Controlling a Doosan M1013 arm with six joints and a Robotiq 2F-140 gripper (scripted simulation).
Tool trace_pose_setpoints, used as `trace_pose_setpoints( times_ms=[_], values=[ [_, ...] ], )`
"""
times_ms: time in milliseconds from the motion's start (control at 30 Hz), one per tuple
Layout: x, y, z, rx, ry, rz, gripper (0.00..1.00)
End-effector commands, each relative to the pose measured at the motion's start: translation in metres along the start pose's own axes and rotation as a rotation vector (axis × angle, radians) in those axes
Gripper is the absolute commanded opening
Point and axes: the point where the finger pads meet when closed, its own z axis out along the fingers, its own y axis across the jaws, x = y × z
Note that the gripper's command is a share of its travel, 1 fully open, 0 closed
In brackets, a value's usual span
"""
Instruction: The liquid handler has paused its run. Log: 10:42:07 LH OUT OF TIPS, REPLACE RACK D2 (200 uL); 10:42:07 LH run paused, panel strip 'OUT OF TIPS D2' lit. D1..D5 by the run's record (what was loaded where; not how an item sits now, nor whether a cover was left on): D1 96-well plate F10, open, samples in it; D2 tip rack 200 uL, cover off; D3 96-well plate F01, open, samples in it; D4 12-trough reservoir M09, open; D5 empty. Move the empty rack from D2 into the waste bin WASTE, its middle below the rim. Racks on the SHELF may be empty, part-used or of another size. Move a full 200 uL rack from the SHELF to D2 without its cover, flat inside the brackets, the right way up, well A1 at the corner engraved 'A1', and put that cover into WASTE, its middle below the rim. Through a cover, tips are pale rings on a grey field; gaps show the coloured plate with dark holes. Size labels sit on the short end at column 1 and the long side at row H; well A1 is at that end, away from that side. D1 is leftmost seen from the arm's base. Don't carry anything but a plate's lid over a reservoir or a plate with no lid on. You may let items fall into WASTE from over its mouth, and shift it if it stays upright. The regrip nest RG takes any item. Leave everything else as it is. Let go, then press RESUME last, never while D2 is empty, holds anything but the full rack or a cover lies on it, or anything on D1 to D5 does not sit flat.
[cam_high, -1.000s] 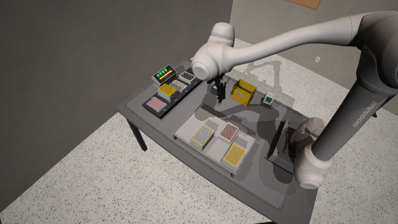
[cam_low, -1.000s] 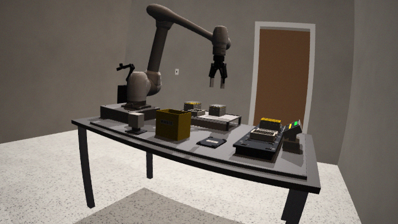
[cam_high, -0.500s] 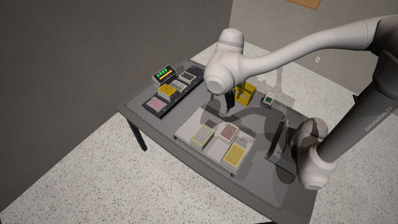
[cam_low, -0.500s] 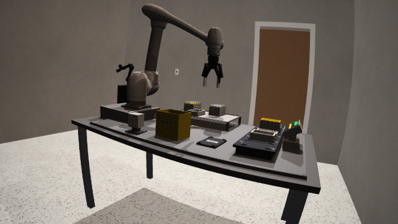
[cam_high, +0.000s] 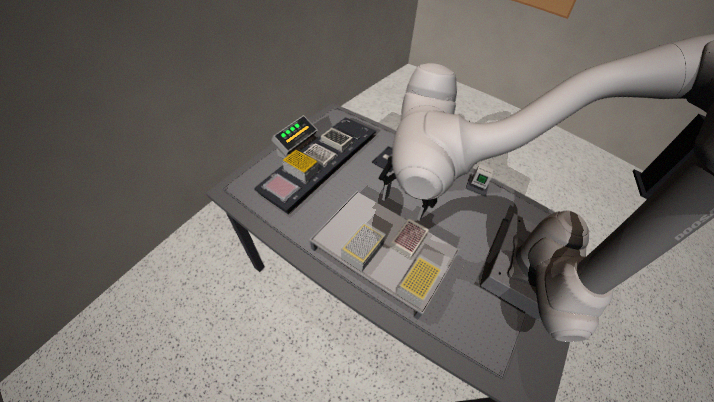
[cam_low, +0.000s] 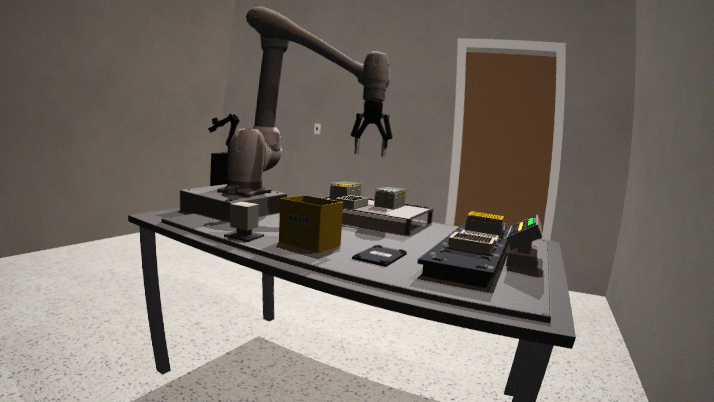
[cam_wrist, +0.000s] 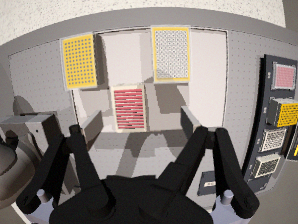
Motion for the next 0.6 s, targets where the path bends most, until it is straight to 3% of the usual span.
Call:
trace_pose_setpoints(
  times_ms=[0,567],
  values=[
    [0.007,-0.012,0.000,0.000,0.000,-0.002,0.77],
    [0.045,-0.076,0.000,0.000,0.000,-0.002,0.77]
  ],
)
